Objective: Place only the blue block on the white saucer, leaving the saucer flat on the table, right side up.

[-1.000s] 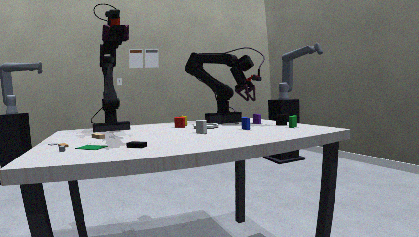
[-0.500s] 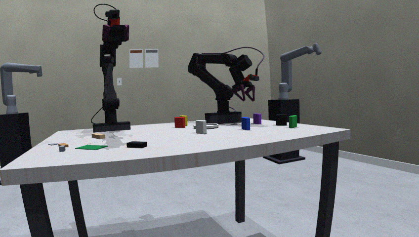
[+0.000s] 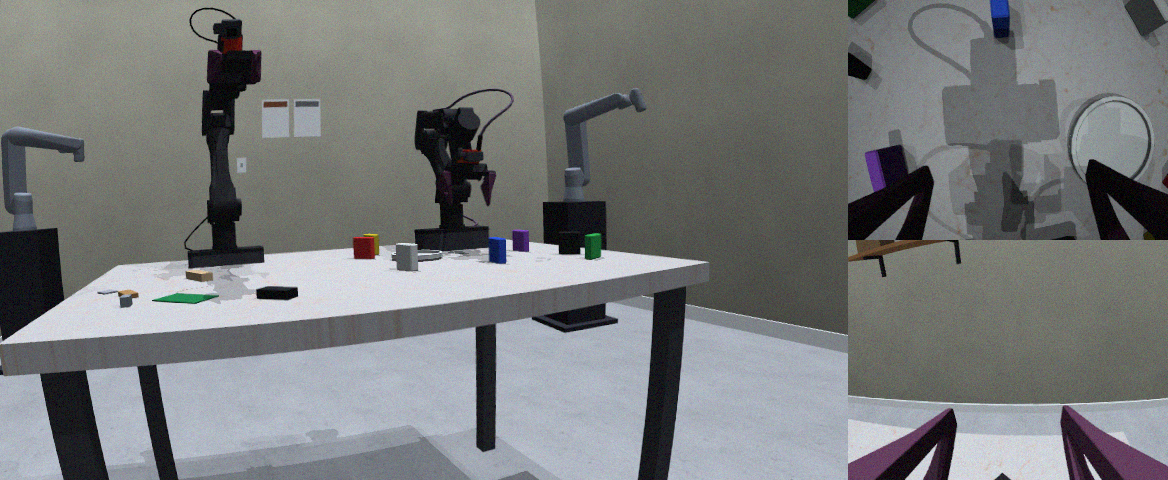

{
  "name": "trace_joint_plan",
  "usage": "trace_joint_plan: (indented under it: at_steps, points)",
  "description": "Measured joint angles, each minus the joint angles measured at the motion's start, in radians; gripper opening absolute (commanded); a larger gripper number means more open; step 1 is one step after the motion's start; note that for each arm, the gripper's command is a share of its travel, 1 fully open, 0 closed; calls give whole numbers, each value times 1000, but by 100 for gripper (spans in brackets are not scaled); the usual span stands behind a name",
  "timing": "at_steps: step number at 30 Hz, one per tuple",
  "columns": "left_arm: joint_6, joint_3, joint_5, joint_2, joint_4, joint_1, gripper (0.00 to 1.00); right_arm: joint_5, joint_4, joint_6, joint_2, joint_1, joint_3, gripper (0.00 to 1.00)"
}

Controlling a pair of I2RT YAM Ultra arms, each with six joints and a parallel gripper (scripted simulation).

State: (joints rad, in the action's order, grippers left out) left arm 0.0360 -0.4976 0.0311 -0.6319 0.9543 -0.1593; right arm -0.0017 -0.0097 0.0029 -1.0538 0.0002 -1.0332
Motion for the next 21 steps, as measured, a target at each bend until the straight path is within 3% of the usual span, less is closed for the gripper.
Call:
trace_joint_plan:
  at_steps: [8,21]
  points:
    - [-1,0,0,-21,-11,-294,100,0,0,0,0,0,0,68]
    - [-2,0,6,-48,-36,-910,100,0,0,0,0,0,0,68]
